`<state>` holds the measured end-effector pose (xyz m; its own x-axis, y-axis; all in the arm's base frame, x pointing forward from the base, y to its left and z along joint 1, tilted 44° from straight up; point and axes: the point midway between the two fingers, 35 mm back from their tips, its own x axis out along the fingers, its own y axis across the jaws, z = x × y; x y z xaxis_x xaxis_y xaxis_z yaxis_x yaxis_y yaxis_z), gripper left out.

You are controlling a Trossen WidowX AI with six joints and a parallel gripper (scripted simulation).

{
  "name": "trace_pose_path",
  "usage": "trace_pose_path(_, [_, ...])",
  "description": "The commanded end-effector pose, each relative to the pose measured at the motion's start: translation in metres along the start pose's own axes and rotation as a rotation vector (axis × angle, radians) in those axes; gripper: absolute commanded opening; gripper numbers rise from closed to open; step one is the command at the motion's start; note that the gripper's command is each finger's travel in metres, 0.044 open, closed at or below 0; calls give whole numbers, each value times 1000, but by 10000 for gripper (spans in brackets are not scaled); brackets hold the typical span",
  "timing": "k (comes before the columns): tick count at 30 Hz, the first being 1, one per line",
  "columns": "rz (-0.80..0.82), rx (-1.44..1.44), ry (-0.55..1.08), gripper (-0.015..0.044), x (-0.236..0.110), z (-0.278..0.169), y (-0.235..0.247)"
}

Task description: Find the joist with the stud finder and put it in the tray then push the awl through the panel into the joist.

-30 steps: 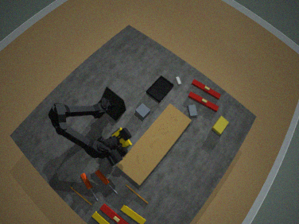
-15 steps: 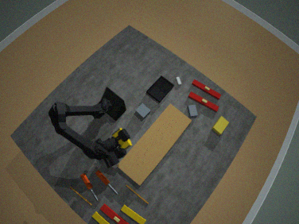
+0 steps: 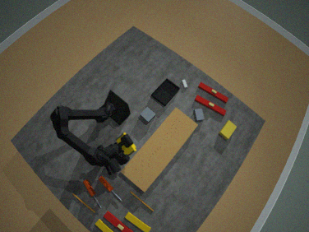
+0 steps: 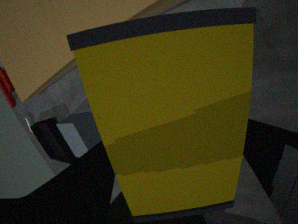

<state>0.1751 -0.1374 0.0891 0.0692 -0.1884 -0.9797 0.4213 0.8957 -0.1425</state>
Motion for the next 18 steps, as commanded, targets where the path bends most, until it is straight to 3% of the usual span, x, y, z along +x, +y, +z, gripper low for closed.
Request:
trace_pose_path(1, [32, -8, 4, 0, 0, 0, 1])
trace_pose_path(18, [132, -19, 9, 0, 1, -1, -1])
